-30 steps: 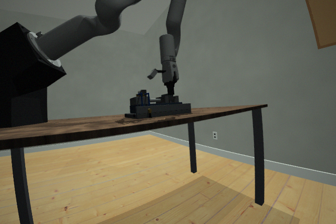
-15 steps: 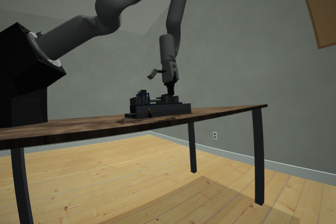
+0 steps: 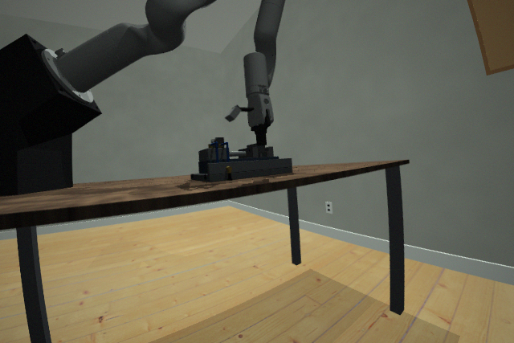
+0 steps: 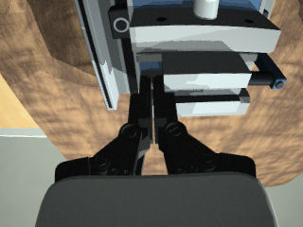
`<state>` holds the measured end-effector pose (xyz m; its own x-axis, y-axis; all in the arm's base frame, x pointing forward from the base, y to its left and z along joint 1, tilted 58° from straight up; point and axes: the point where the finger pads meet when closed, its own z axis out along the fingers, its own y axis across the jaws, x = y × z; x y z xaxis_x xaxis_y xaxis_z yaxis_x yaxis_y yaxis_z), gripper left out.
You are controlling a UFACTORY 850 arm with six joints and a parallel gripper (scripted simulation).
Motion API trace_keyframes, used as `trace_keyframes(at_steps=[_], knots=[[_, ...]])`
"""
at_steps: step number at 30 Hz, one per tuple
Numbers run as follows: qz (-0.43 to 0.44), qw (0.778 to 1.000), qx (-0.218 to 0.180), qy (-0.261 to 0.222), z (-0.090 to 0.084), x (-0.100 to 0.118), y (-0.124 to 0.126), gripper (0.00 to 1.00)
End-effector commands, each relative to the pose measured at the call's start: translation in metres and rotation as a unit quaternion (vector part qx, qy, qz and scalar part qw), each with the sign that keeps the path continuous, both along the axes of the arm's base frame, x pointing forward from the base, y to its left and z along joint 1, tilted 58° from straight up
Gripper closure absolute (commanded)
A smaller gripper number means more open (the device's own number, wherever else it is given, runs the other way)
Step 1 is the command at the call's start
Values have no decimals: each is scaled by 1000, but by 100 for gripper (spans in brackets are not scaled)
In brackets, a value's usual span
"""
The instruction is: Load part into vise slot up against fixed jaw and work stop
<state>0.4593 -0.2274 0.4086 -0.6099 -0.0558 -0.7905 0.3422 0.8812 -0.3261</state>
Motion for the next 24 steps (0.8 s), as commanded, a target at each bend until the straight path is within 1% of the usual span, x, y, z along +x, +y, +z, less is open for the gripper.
trace_keyframes(at_steps=[1, 18, 24], knots=[[3, 1000, 2, 2, -1, 1, 3, 100], [3, 1000, 2, 2, -1, 1, 3, 100], [3, 1000, 2, 2, 1, -1, -1, 100]])
